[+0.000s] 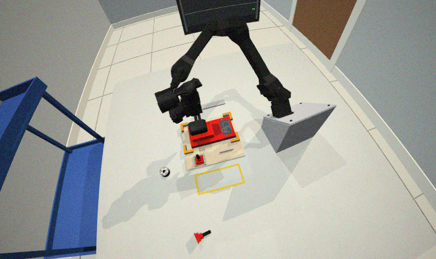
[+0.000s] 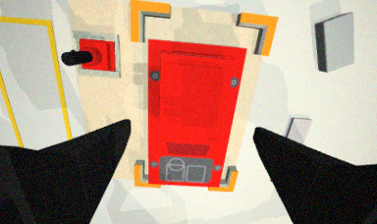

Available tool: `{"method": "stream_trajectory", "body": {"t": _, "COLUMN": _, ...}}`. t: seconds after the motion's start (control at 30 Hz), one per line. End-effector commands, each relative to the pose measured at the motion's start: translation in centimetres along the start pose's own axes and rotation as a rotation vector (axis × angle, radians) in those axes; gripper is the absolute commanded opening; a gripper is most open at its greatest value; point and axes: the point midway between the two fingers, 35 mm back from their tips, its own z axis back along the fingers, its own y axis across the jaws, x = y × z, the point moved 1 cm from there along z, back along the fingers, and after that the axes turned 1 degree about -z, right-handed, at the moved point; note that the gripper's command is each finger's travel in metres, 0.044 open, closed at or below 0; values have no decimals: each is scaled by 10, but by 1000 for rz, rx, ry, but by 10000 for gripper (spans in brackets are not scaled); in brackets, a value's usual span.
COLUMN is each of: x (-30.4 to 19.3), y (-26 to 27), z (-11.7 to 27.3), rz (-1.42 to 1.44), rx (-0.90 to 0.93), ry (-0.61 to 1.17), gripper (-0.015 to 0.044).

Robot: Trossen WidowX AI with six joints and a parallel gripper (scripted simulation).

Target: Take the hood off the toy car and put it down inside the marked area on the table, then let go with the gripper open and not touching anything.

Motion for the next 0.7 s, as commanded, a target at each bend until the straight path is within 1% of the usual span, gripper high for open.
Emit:
{"method": "stream_trajectory", "body": {"t": 0.0, "x": -2, "y": -1, "z": -1, "rz": -1, "rx": -17, "ry": 8, "gripper": 440}}
{"method": "stream_trajectory", "body": {"t": 0.67, "x": -1, "y": -1, "z": -19, "rz": -1, "rx": -16, "ry": 8, "gripper": 440}}
